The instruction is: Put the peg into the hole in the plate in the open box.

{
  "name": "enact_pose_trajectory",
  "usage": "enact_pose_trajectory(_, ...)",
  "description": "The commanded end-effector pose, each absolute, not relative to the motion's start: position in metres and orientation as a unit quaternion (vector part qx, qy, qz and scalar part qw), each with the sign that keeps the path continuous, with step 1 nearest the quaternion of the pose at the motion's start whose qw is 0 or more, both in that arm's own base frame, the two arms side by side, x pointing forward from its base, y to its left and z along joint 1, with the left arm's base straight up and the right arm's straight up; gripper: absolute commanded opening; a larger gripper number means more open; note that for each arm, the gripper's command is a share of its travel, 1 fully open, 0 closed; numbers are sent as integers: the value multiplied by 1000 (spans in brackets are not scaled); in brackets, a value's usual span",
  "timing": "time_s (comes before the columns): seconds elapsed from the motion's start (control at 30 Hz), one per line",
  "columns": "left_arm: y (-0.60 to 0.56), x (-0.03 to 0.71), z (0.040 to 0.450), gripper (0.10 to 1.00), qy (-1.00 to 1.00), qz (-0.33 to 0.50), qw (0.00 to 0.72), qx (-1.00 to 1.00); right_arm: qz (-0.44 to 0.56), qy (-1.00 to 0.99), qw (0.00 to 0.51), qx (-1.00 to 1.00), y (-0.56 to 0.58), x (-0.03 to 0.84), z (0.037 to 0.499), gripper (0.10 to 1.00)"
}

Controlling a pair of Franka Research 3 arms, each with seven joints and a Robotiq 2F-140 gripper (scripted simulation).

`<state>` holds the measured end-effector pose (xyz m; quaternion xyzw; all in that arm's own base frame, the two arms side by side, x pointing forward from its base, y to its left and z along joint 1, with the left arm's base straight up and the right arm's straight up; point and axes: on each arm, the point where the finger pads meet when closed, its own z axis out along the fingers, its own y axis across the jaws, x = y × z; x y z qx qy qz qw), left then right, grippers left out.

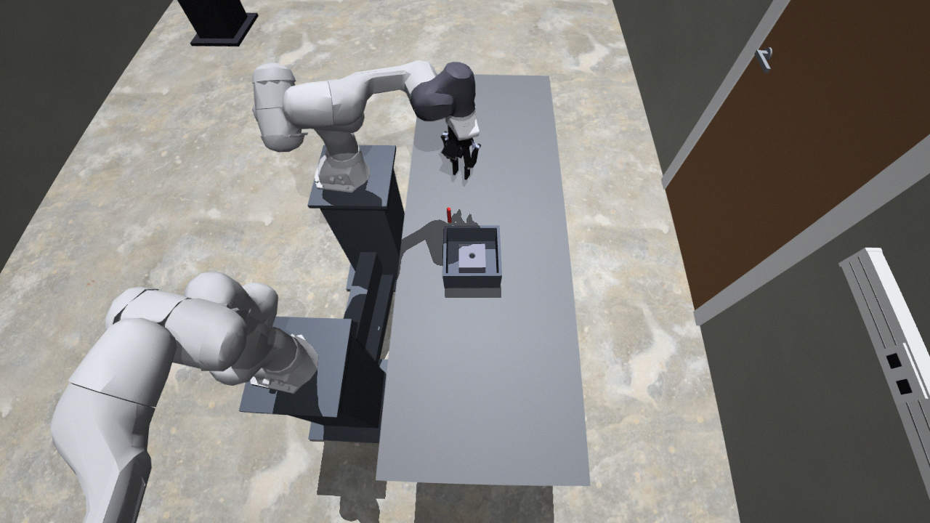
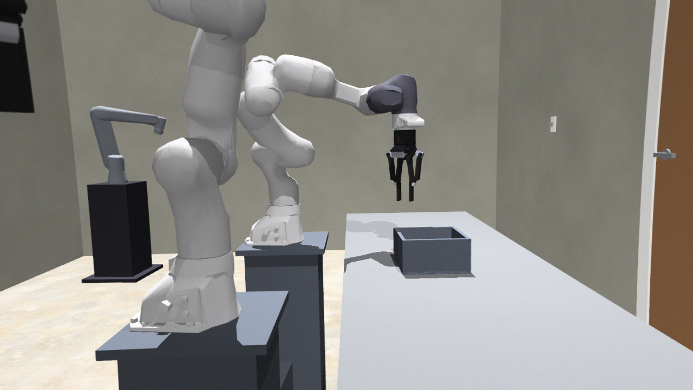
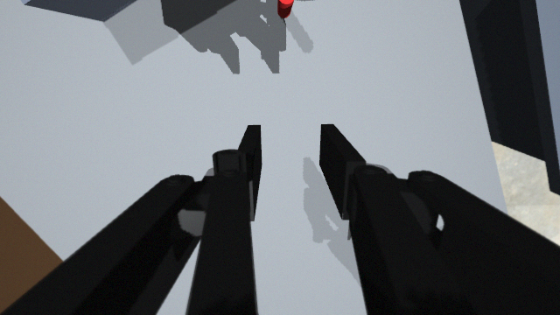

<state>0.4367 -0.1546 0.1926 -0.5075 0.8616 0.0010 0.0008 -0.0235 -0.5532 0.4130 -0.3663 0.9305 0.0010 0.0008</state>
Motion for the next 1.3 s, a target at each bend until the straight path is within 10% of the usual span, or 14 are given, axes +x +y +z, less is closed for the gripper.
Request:
enact_pose_trajectory(0.0,-155,436,193,327,859,0,0,-512,0,932,0,-363,-554,-23,413,1000)
enact_pose_trajectory(1.27,-242,387,153,327,859,0,0,-512,0,932,0,-363,-554,-23,413,1000)
